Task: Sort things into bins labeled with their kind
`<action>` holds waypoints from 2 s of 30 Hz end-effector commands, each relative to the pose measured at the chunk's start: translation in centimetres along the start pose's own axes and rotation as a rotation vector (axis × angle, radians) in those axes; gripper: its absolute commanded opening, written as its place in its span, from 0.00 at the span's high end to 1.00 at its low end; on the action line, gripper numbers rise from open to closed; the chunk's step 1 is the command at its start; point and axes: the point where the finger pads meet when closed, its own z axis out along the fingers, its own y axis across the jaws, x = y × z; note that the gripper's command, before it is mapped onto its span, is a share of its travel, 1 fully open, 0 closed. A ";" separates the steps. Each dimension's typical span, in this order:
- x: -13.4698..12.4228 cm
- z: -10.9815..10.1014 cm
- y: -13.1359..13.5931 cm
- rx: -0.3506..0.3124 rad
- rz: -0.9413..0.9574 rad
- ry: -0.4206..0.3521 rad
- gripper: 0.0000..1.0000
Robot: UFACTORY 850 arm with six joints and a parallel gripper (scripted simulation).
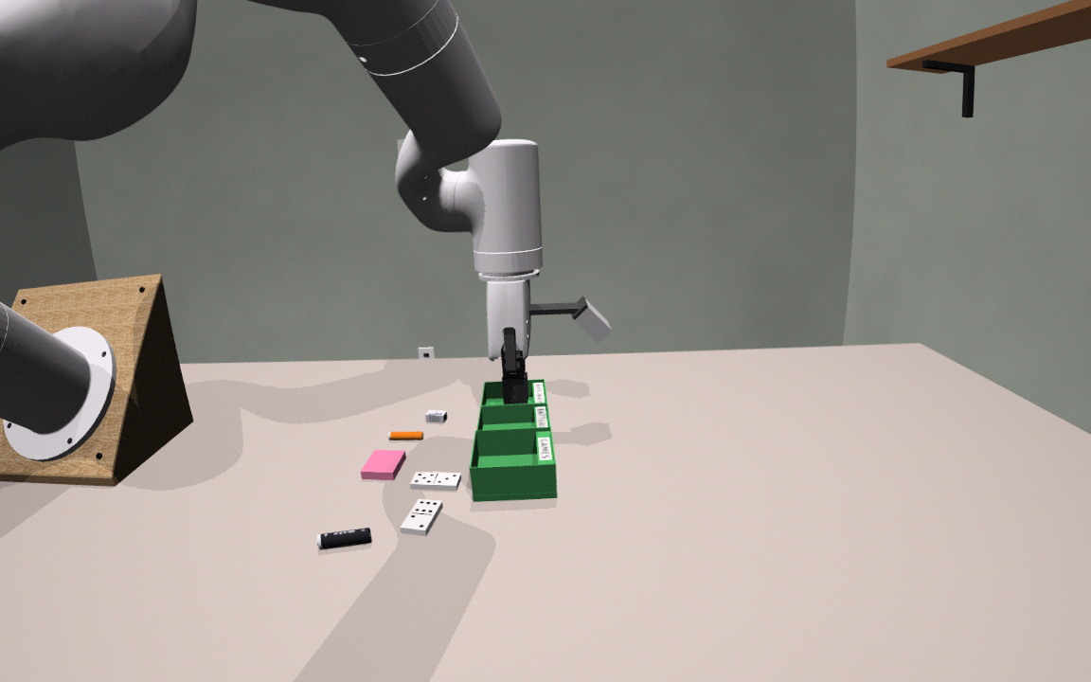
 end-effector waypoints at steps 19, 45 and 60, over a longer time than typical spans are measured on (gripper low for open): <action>0.1 -0.1 0.0 0.001 0.001 0.002 0.93; 0.1 -1.2 0.0 0.001 0.001 0.001 0.93; 0.1 -2.9 0.0 0.001 0.001 0.001 0.93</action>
